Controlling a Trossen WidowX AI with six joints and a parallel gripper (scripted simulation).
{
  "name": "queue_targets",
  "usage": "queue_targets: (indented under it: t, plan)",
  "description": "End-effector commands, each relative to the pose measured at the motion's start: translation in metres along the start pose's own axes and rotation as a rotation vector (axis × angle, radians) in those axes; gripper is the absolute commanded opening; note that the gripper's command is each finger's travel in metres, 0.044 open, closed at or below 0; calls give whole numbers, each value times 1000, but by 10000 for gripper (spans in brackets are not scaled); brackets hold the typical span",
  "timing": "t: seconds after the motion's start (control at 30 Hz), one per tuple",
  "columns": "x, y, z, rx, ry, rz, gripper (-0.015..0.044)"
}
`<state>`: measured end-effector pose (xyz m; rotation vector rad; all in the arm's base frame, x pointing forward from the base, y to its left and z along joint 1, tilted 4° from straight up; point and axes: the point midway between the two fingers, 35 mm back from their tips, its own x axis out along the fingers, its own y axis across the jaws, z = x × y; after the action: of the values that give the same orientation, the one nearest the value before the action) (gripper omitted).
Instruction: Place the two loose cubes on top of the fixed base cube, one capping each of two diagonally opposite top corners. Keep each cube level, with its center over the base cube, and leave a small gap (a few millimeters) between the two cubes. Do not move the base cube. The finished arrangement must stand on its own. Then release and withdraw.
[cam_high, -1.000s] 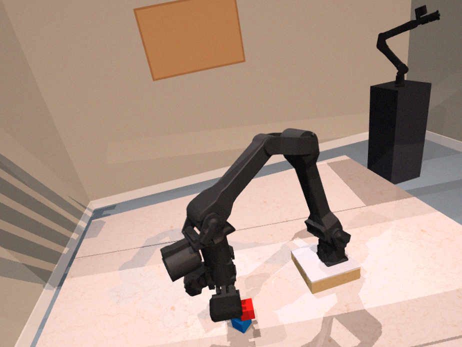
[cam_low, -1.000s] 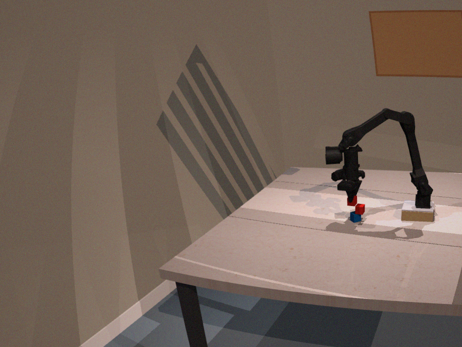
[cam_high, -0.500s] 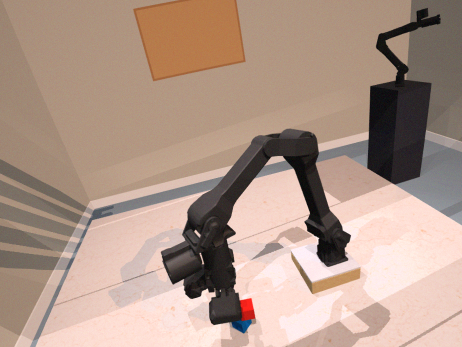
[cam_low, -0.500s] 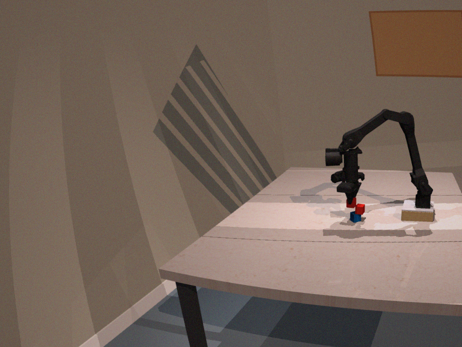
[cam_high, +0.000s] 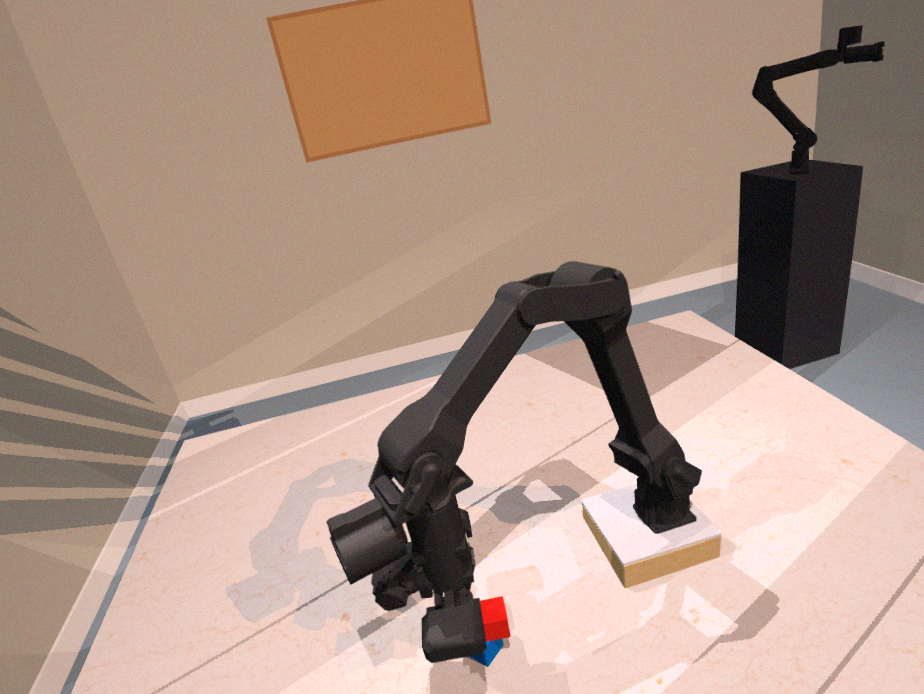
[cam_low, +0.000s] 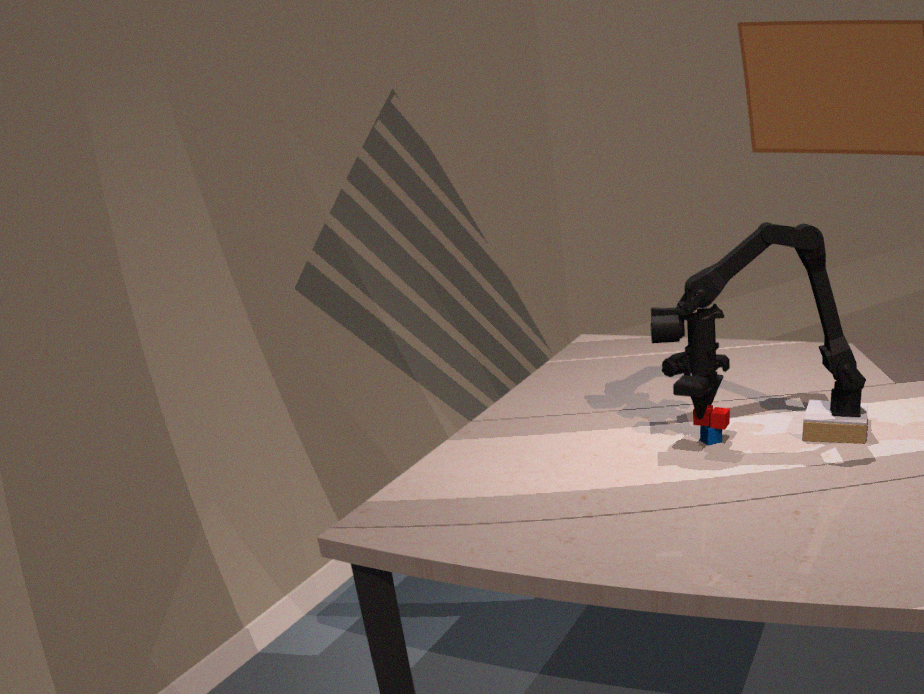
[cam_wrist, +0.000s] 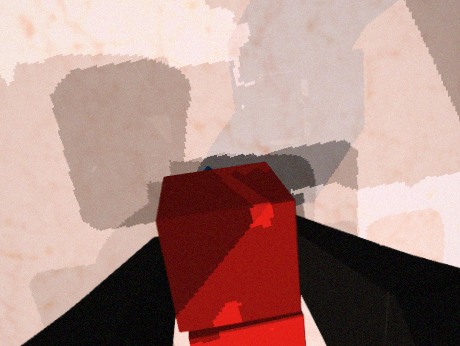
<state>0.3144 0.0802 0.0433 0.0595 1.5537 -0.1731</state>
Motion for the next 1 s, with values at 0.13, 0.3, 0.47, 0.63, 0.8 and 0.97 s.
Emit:
queue_targets:
  t: [0.13, 0.3, 0.47, 0.63, 0.8, 0.97]
  plan:
    - [2, 1, 0, 3, -1, 5, 105]
    - [2, 1, 0, 3, -1, 5, 105]
    - [2, 1, 0, 3, -1, 5, 105]
    - [2, 1, 0, 3, -1, 5, 205]
    - [2, 1, 0, 3, -1, 5, 205]
    - [-9, 0, 0, 0, 0, 0, 205]
